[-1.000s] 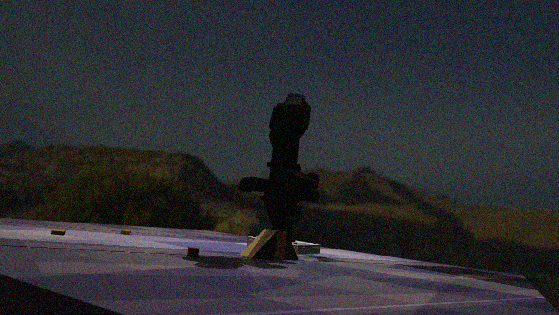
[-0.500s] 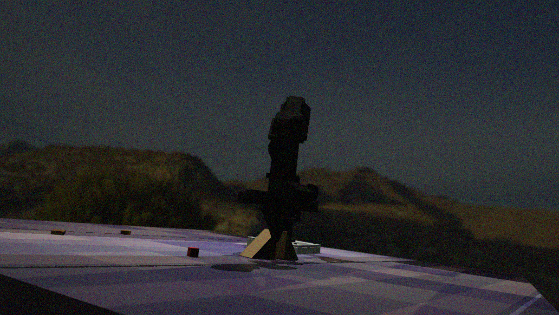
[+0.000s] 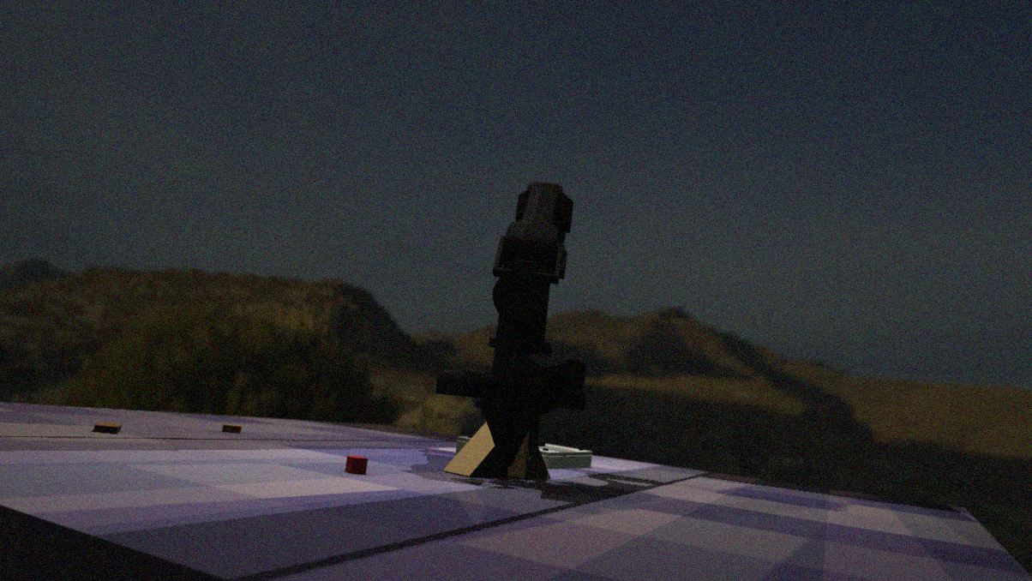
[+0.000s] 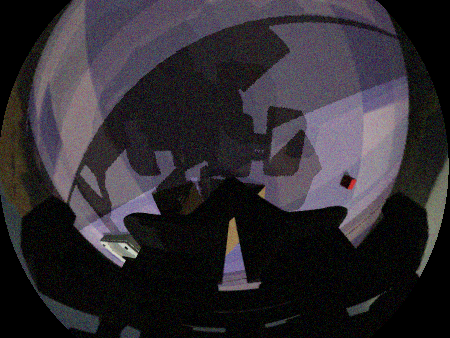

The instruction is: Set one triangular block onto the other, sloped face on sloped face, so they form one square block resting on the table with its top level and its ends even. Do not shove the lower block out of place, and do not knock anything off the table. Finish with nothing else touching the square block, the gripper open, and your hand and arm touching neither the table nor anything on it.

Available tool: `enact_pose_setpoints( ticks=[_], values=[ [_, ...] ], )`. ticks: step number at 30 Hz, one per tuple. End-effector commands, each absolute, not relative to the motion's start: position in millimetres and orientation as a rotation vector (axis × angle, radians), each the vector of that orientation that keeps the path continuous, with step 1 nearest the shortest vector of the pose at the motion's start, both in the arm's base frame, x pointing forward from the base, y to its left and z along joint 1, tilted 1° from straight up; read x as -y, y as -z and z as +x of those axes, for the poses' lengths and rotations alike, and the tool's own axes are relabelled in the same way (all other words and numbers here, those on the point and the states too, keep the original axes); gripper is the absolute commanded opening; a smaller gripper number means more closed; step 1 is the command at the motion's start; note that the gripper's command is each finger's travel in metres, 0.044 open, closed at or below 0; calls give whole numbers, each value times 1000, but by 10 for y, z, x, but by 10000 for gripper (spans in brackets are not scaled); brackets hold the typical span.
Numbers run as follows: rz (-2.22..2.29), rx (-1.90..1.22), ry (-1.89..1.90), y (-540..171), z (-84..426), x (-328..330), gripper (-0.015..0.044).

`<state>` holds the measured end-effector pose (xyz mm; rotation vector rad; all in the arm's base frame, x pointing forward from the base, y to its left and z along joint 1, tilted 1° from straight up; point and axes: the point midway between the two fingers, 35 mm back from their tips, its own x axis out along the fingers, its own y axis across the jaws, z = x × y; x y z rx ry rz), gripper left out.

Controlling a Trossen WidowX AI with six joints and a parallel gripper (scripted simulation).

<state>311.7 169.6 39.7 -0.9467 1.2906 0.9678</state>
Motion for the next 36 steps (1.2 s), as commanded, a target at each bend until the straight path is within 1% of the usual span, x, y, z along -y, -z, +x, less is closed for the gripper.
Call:
enact_pose_setpoints(
  ticks=[1, 36],
  values=[
    [-948, -1294, -963, -368, 3106, -1667, 0],
    [-951, -1299, -961, -375, 2920, -1103, 0]
  ],
)
